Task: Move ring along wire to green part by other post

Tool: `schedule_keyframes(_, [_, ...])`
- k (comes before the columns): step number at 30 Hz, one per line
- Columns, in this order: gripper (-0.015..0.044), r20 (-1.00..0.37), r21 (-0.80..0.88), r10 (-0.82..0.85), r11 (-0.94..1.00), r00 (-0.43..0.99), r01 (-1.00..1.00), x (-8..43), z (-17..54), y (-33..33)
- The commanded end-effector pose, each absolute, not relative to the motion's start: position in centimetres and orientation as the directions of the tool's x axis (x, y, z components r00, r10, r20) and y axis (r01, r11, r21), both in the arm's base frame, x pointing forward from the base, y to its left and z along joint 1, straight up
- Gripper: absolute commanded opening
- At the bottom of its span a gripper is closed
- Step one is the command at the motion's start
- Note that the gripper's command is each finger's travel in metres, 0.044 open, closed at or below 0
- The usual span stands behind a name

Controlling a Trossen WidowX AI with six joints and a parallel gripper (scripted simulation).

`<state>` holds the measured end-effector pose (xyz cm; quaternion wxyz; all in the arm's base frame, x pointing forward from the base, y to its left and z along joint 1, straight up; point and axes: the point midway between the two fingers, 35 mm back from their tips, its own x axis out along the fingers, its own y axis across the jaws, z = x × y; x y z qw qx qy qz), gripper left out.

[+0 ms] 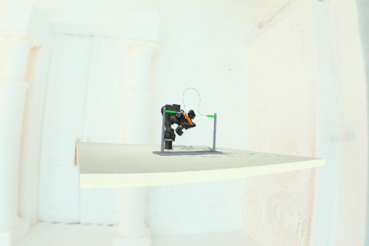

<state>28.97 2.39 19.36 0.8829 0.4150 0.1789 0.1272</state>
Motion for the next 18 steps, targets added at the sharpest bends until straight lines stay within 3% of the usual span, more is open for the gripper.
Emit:
schedule_keyframes(1, [-0.0150,-0.212,0.828,0.430,0.556,0.878,-0.072,28.2,21.0,2.9])
schedule_keyframes(18, [-0.0150,-0.128,0.972,0.631,0.231,0.765,-0.028,25.8,26.4,4.0])
